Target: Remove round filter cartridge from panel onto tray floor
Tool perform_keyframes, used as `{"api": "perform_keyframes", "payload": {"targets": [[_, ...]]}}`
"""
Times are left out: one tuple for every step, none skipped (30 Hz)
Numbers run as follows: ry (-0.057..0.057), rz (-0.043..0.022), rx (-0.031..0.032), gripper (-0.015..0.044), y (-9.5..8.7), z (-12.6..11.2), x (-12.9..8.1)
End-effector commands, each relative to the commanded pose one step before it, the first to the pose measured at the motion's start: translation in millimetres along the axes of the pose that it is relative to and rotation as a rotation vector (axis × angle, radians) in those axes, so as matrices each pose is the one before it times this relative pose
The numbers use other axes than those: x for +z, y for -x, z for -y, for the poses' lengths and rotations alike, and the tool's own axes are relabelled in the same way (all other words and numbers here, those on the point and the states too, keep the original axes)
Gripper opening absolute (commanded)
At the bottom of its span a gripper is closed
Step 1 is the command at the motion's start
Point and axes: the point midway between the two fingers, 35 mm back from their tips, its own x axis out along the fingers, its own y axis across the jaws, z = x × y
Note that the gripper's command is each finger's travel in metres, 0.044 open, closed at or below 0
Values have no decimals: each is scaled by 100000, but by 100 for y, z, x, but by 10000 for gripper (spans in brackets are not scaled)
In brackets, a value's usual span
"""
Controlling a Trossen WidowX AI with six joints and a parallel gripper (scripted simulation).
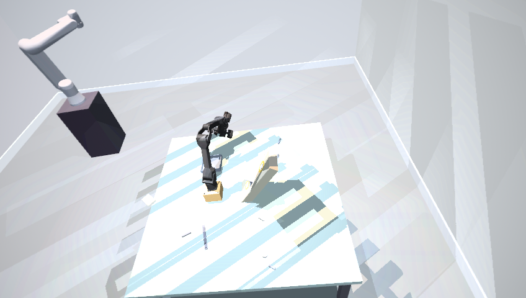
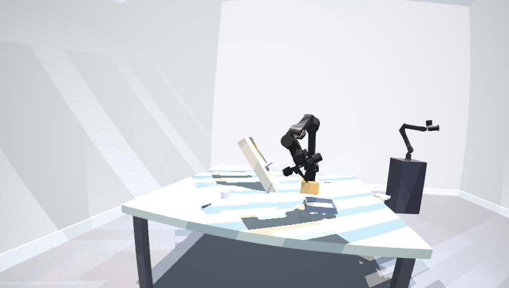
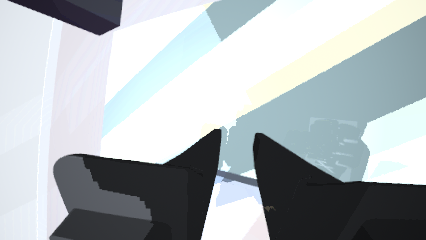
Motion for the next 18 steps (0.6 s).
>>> {"api": "perform_keyframes", "payload": {"targets": [[13048, 7549, -11160, 96, 3708, 3578, -540], [3470, 1776, -3227, 96, 972, 997, -215], [3450, 1566, -3338, 96, 953, 990, -274], [4032, 1564, -4049, 96, 1099, 1149, -395], [4507, 1390, -4690, 96, 1208, 1266, -537], [4479, 988, -4800, 96, 1175, 1232, -635], [4453, 579, -4877, 96, 1143, 1190, -731], [4430, 163, -4919, 96, 1110, 1139, -823], [4408, -254, -4926, 96, 1078, 1081, -911], [4389, -672, -4899, 96, 1046, 1015, -994], [4373, -1086, -4838, 96, 1014, 943, -1072], [4358, -1493, -4742, 96, 983, 864, -1143], [4346, -1892, -4613, 96, 952, 779, -1208], [4534, -2393, -4653, 96, 964, 719, -1324], [4578, -2835, -4490, 96, 942, 622, -1394], [4541, -3208, -4209, 96, 902, 509, -1431], [4056, -3179, -3524, 96, 776, 359, -1313], [4078, -3475, -3295, 96, 754, 268, -1342]]}}
